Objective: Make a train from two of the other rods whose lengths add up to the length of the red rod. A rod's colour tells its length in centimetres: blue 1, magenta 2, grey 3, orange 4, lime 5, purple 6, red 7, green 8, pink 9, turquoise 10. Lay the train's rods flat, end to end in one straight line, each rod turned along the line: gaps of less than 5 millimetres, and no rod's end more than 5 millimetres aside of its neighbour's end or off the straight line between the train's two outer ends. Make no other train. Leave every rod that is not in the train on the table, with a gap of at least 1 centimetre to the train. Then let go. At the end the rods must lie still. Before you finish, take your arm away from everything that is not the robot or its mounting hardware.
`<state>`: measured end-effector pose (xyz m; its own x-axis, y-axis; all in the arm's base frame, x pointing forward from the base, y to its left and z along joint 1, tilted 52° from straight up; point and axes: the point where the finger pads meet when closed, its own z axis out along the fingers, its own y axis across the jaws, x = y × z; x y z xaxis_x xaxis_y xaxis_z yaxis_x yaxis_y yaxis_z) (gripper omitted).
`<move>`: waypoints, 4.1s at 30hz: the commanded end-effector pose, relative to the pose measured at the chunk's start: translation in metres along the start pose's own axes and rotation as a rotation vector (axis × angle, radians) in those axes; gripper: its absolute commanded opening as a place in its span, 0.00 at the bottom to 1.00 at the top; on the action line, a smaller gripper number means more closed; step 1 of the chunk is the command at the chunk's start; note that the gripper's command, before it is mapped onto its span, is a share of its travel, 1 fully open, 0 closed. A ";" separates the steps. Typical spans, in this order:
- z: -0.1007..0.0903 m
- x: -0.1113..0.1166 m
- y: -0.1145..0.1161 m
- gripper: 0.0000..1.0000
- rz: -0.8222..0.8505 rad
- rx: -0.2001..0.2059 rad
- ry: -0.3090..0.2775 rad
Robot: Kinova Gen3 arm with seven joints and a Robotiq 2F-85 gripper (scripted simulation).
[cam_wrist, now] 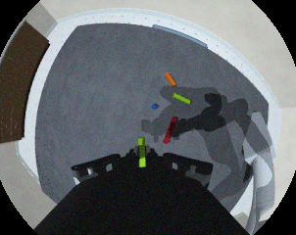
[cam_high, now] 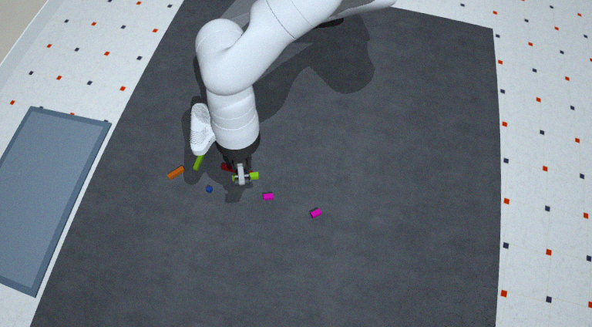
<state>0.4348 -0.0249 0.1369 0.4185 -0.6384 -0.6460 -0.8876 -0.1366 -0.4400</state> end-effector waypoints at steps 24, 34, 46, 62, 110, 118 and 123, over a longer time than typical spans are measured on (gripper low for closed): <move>0.069 -0.004 0.001 0.05 -0.004 -0.007 -0.005; 0.087 -0.003 -0.001 0.05 -0.005 -0.005 -0.003; 0.087 -0.003 -0.001 0.05 -0.005 -0.005 -0.003; 0.087 -0.003 -0.001 0.05 -0.005 -0.005 -0.003; 0.087 -0.003 -0.001 0.05 -0.005 -0.005 -0.003; 0.088 -0.003 0.000 0.05 -0.008 -0.005 -0.004; 0.087 -0.003 0.000 0.05 -0.009 -0.005 -0.003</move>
<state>0.4496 0.0425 0.0852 0.4255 -0.6348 -0.6449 -0.8860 -0.1471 -0.4397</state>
